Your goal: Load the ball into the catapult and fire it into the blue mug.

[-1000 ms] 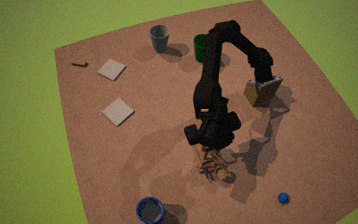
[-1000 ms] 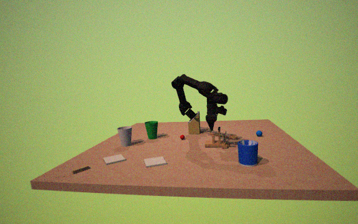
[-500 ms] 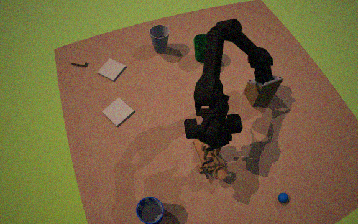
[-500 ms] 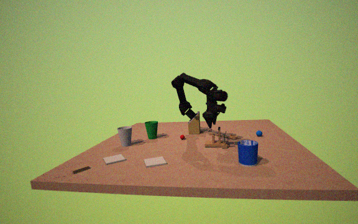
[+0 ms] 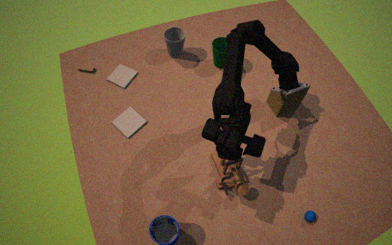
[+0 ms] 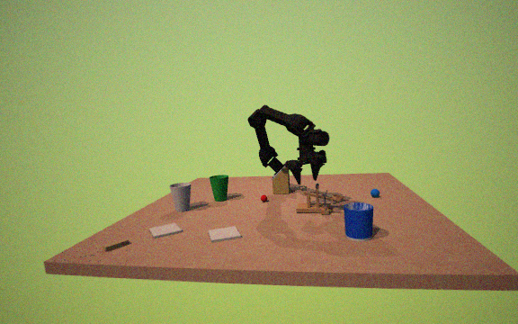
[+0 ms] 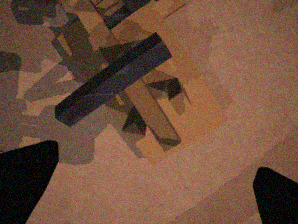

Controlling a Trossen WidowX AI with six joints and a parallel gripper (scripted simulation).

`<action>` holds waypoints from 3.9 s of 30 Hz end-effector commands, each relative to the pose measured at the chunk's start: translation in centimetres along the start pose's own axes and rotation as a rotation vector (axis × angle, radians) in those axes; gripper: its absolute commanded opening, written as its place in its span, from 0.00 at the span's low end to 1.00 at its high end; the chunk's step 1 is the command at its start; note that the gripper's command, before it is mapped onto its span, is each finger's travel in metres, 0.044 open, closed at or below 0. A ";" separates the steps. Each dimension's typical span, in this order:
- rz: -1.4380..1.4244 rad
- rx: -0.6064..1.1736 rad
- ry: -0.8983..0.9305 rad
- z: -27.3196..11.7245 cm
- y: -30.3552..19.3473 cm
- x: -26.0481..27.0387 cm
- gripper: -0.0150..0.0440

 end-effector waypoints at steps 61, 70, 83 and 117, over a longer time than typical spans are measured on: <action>2.196 -0.007 0.008 -1.0 -0.4 -0.2 1.00; 2.420 -0.007 0.010 -1.1 -0.4 -0.2 1.00; 2.421 -0.009 0.007 3.7 -0.3 -0.3 1.00; 2.421 -0.011 0.004 9.0 -0.4 -0.5 1.00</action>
Point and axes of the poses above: the point midway between the two fingers, 35 mm back from their tips, its own z axis out along the fingers, its own x axis across the jaws, y = z × x, the point moved 3 cm from there along -z, back along the fingers, and after that the axes turned 13 degrees about z, right-handed, at the moved point
